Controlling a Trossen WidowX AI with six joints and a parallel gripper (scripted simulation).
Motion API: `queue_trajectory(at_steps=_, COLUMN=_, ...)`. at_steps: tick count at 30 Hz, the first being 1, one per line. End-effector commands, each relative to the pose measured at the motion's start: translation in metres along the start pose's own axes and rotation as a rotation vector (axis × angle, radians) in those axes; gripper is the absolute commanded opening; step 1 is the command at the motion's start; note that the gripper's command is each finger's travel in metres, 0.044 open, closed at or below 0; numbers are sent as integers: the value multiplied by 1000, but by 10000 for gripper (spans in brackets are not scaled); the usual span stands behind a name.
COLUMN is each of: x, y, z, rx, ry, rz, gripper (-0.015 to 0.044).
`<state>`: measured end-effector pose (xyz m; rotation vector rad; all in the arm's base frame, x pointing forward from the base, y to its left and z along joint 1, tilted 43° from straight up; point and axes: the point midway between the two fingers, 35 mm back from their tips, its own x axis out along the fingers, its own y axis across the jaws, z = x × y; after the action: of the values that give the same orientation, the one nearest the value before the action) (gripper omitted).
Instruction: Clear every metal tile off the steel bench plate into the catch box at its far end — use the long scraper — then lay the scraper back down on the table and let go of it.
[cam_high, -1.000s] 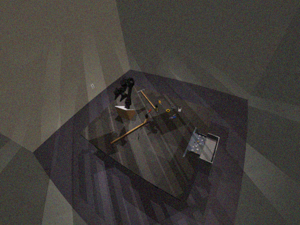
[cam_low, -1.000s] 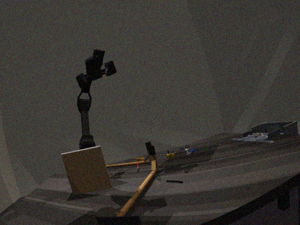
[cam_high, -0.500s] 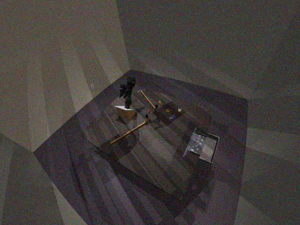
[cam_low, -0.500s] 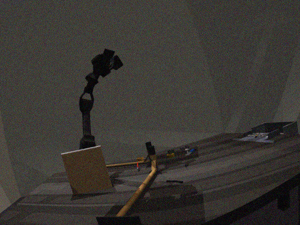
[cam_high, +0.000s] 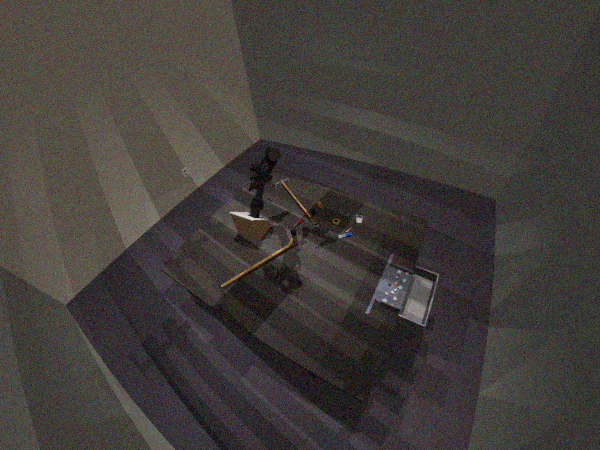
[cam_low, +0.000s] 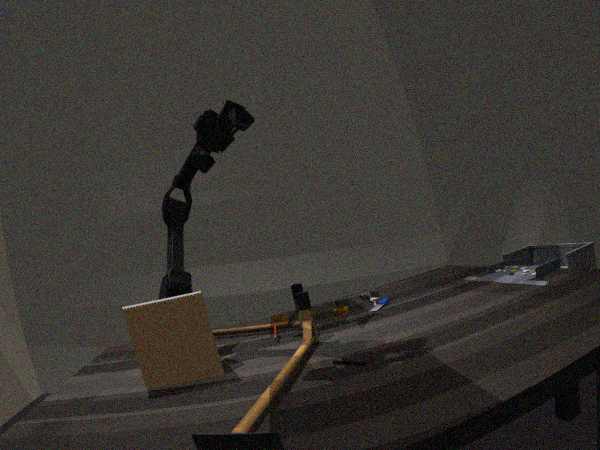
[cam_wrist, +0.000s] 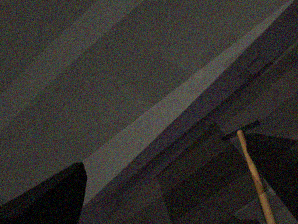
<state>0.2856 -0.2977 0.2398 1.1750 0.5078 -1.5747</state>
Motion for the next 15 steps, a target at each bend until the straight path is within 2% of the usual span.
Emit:
queue_trajectory(at_steps=1, x=-12, y=5, z=-2, rx=54, ry=-22, rz=18, gripper=440)
queue_trajectory(at_steps=15, x=-61, y=22, z=-21, rx=279, ry=-77, rz=96, gripper=440)
